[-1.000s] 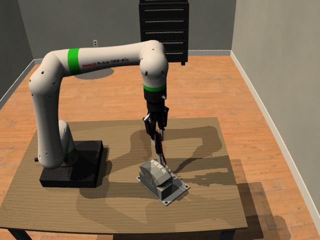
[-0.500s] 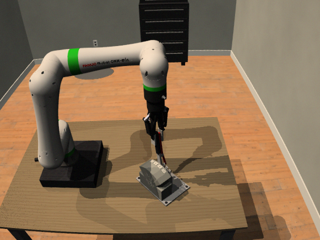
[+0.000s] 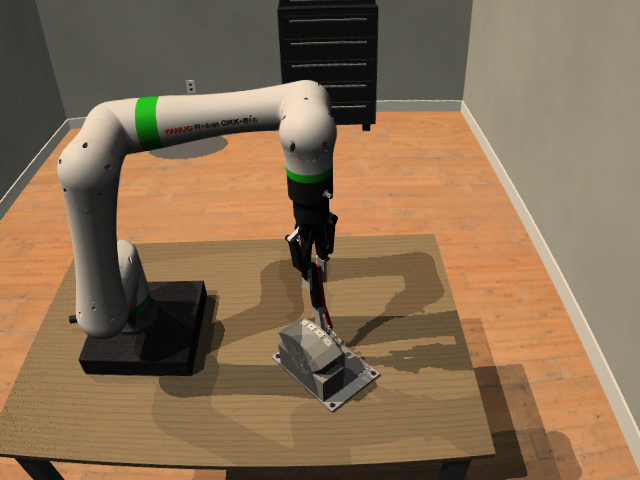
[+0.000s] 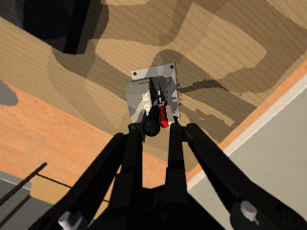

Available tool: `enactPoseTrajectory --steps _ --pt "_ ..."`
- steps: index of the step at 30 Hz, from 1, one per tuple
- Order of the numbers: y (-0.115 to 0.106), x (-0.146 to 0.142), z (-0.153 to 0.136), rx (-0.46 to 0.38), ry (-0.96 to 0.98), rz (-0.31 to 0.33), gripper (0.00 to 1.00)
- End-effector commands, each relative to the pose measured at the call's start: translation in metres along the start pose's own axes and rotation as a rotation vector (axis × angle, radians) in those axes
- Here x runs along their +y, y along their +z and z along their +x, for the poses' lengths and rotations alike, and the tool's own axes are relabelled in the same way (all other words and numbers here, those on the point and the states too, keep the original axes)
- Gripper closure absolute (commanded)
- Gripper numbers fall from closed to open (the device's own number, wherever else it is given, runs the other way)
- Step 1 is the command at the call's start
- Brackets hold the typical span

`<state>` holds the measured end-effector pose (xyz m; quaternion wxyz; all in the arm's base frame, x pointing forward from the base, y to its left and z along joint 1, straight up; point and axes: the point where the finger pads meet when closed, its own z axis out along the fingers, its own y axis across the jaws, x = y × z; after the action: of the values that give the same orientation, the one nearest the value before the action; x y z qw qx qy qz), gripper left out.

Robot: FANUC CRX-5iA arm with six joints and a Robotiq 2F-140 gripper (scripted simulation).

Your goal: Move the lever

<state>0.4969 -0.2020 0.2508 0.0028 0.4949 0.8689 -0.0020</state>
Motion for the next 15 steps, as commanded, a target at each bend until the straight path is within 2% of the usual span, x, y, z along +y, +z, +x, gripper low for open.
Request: enactPoseTrajectory --steps 1,15 --pt "0.0 0.0 0.001 0.0 0.0 0.0 1.0" --pt "0.004 0.0 0.02 0.0 0.0 0.0 1.0"
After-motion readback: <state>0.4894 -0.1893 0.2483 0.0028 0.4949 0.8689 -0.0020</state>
